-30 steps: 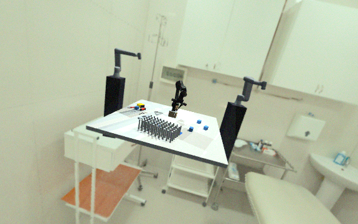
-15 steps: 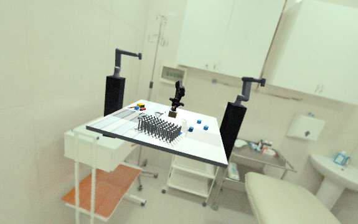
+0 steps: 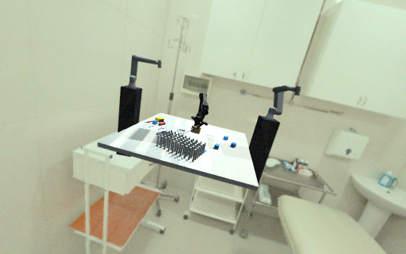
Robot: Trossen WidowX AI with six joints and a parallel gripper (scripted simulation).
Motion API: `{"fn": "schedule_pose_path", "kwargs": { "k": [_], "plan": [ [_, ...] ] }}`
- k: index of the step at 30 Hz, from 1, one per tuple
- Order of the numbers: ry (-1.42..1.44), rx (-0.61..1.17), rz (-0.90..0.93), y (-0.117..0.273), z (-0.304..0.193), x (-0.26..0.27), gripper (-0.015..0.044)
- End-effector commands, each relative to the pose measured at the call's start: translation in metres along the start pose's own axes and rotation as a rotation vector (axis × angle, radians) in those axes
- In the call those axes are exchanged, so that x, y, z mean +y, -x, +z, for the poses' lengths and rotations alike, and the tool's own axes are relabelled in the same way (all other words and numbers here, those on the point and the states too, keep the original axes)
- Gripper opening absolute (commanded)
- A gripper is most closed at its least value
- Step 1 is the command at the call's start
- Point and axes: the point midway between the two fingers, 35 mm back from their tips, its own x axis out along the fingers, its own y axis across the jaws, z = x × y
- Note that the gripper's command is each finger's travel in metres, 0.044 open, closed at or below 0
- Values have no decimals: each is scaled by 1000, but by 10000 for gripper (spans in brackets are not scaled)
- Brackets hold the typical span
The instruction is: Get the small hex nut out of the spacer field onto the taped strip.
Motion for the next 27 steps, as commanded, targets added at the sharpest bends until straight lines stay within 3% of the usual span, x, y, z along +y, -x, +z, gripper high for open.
{"fn": "schedule_pose_path", "kwargs": {
  "k": [1,14,27],
  "plan": [
    [-8,-10,-4,-25,-7,4,0],
    [-7,-10,-5,-86,-47,5,0],
    [-7,-11,-4,-90,-44,5,0]
  ]
}}
